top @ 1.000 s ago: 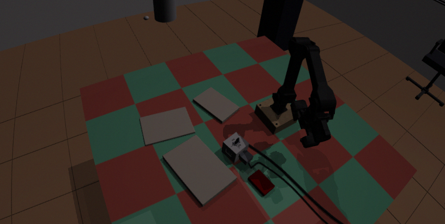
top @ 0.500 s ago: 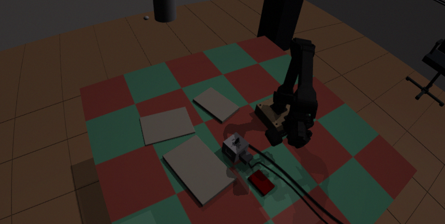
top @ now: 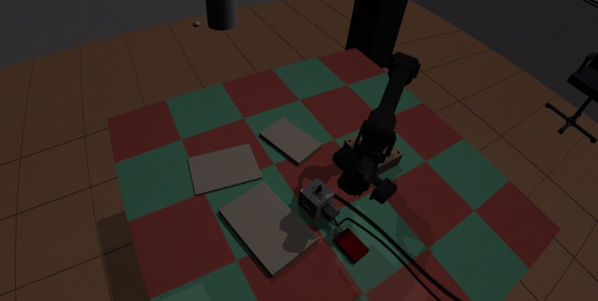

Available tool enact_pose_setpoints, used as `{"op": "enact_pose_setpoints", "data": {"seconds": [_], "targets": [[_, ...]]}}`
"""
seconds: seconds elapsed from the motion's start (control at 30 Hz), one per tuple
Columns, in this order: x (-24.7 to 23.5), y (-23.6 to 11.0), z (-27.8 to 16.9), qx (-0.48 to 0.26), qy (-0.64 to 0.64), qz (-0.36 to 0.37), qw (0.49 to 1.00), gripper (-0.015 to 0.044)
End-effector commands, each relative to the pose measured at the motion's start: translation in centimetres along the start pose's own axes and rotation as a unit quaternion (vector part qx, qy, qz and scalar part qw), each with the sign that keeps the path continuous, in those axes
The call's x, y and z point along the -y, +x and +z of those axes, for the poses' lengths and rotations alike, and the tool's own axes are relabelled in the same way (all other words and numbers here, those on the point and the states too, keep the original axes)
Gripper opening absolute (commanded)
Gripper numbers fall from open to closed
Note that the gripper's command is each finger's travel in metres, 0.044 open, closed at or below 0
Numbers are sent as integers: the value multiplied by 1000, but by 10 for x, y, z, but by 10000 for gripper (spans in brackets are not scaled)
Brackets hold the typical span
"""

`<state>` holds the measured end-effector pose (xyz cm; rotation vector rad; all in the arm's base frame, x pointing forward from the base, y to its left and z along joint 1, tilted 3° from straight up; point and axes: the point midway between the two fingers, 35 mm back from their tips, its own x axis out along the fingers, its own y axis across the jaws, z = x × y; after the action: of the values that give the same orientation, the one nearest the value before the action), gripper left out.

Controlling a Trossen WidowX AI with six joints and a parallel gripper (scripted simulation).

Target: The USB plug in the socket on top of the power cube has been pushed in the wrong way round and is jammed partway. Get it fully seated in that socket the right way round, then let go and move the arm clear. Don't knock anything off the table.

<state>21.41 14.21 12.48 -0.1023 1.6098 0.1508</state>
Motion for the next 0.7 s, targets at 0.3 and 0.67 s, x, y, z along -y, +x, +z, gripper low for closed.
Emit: {"op": "enact_pose_setpoints", "data": {"seconds": [0.3, 0.67], "targets": [[84, -13, 66, 42, 722, 42, 689, 440], [86, -13, 65, 42, 722, 42, 689, 440]]}}
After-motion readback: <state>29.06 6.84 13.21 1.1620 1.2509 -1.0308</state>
